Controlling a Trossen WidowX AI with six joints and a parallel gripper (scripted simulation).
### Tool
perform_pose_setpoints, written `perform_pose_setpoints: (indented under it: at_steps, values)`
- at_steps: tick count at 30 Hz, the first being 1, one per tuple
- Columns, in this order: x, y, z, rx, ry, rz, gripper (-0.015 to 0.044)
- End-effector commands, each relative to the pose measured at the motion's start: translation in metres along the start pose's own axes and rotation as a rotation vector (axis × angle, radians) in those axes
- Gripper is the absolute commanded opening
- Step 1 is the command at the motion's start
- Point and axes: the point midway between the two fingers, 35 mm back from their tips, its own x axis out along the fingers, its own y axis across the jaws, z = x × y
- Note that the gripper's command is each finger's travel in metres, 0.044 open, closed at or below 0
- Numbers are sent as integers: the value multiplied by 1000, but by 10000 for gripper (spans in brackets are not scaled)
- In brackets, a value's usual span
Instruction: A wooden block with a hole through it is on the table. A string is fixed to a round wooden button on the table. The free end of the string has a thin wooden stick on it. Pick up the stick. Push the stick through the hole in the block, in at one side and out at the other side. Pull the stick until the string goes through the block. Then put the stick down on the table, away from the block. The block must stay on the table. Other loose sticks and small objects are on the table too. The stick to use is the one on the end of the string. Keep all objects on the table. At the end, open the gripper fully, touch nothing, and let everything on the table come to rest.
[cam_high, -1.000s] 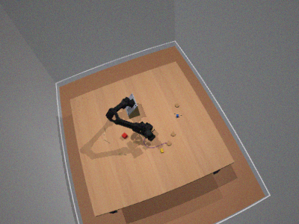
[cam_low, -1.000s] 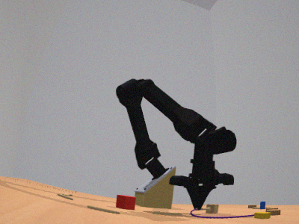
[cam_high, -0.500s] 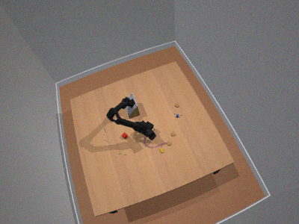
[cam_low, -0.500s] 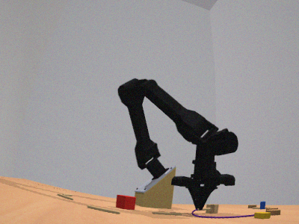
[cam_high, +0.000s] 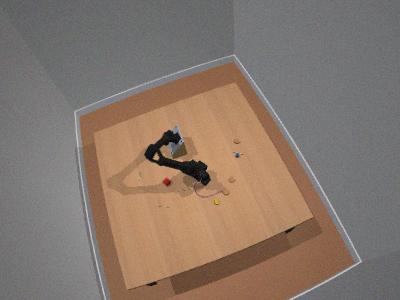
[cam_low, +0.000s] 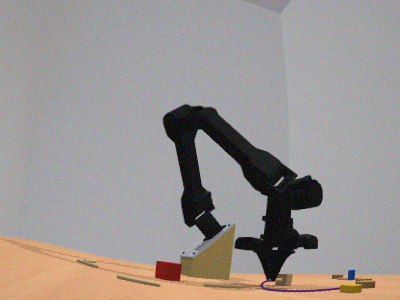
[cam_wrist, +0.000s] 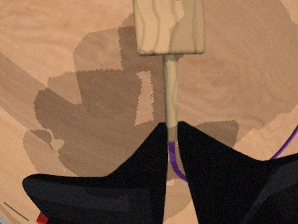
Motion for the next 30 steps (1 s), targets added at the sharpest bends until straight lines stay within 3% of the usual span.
perform_pose_setpoints:
  at_steps: [1,23,28,30]
  values:
    - [1,1,7,0,-5,4,0]
    - [0,1,34,0,-5,3,0]
    - [-1,0,30,-2,-1,-1,124]
    - [-1,0,30,-2,-1,-1,124]
